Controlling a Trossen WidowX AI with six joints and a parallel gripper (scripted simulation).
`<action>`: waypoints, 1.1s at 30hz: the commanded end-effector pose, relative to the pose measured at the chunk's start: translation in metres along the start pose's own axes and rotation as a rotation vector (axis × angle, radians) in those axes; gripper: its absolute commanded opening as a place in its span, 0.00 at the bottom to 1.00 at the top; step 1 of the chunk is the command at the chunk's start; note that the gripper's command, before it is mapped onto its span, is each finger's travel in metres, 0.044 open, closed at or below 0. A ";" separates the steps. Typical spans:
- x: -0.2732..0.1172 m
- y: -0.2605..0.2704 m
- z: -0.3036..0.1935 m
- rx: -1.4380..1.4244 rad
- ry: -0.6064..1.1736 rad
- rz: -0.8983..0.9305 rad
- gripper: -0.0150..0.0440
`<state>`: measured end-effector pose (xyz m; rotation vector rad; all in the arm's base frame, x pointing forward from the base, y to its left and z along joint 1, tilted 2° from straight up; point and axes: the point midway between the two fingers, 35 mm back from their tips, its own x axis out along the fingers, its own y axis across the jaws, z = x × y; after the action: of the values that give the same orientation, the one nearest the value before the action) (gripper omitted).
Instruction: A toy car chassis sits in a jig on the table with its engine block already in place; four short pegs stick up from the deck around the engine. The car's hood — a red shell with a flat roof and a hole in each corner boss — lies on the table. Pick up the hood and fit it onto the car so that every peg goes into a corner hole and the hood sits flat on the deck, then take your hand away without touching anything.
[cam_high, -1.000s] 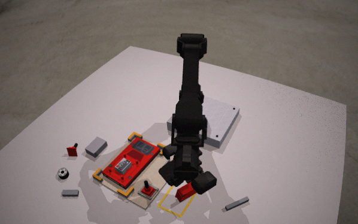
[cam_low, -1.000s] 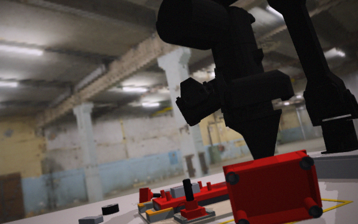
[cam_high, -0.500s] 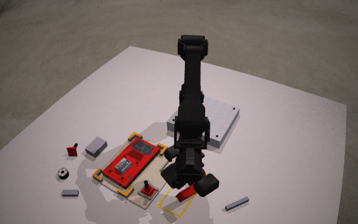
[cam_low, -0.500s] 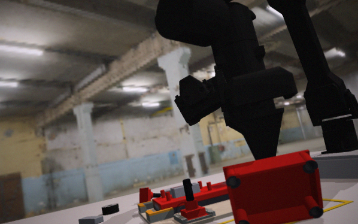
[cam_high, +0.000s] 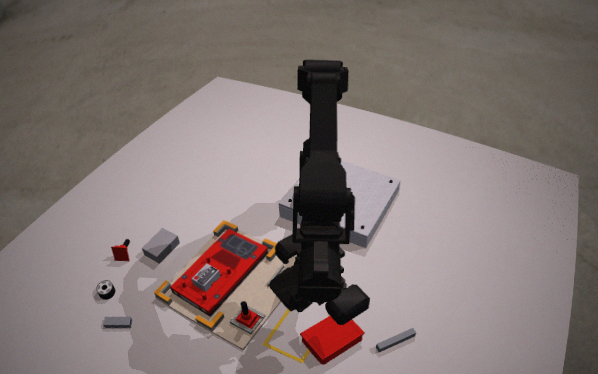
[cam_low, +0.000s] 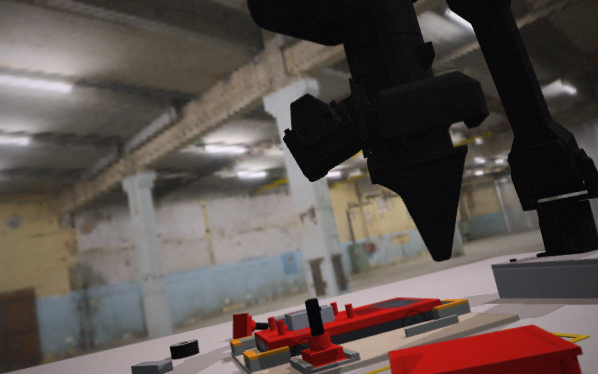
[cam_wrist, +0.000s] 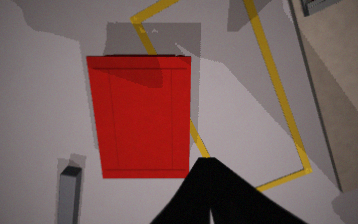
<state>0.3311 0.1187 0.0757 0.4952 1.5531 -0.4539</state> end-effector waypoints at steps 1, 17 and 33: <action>-0.042 0.000 0.001 0.003 -0.018 0.018 0.25; -0.051 0.000 0.000 0.005 -0.017 0.023 0.25; -0.024 0.024 0.002 0.004 -0.017 0.022 0.48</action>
<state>0.3381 0.1224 0.1208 0.5167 1.5195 -0.4358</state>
